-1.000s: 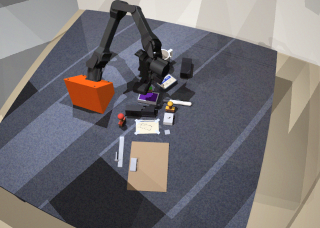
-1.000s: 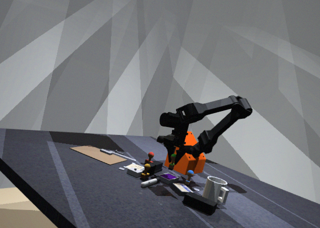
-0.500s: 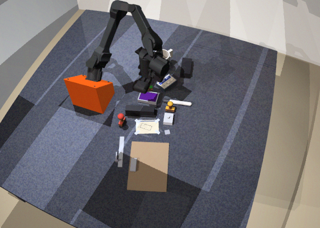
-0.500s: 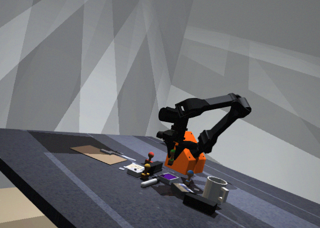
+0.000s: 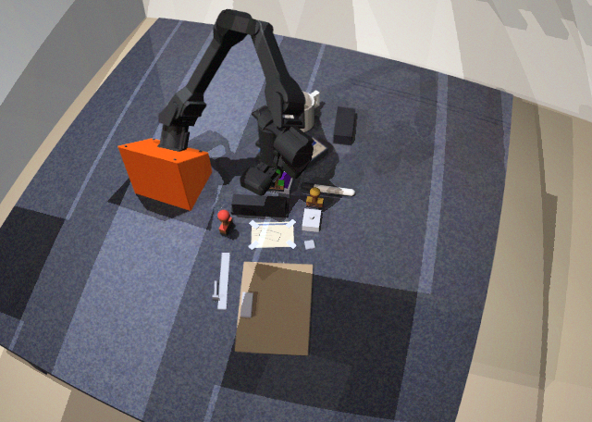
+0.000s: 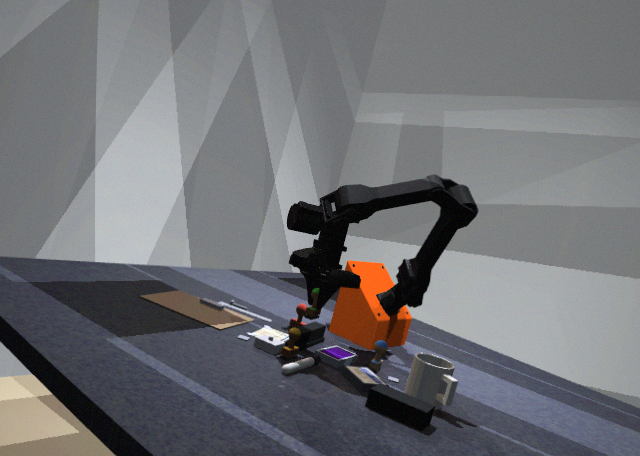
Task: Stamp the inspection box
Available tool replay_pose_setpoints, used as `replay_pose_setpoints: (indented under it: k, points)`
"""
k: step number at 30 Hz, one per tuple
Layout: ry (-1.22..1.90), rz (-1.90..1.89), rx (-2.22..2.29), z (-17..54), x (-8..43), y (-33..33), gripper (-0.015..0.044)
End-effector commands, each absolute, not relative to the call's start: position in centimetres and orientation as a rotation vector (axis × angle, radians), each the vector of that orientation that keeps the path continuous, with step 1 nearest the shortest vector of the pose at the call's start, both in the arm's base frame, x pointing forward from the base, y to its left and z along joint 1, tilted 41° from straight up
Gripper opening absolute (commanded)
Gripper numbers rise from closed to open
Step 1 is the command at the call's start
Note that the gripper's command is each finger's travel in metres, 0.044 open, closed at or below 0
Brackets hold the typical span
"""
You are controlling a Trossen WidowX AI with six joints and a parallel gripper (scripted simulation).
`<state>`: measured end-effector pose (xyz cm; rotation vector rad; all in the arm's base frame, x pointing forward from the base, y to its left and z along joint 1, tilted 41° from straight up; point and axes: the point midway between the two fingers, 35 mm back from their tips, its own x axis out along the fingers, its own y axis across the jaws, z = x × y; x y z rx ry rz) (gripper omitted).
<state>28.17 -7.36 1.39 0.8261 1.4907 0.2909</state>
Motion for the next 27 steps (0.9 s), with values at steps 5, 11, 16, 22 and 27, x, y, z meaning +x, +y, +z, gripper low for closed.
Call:
replay_pose_setpoints:
  k: [5, 11, 16, 22, 27]
  points:
    - [1.515, 0.203, 0.915, -1.2, 28.7, -10.7, 0.0]
    - [1.53, 0.145, 0.981, -3.3, 28.7, -13.0, 0.0]
    - [1.536, 0.122, 1.008, -4.2, 28.6, -13.9, 0.0]
    - [1.536, 0.122, 1.008, -4.4, 28.6, -13.8, 0.0]
    - [1.536, 0.121, 1.007, -4.6, 28.7, -13.6, 0.0]
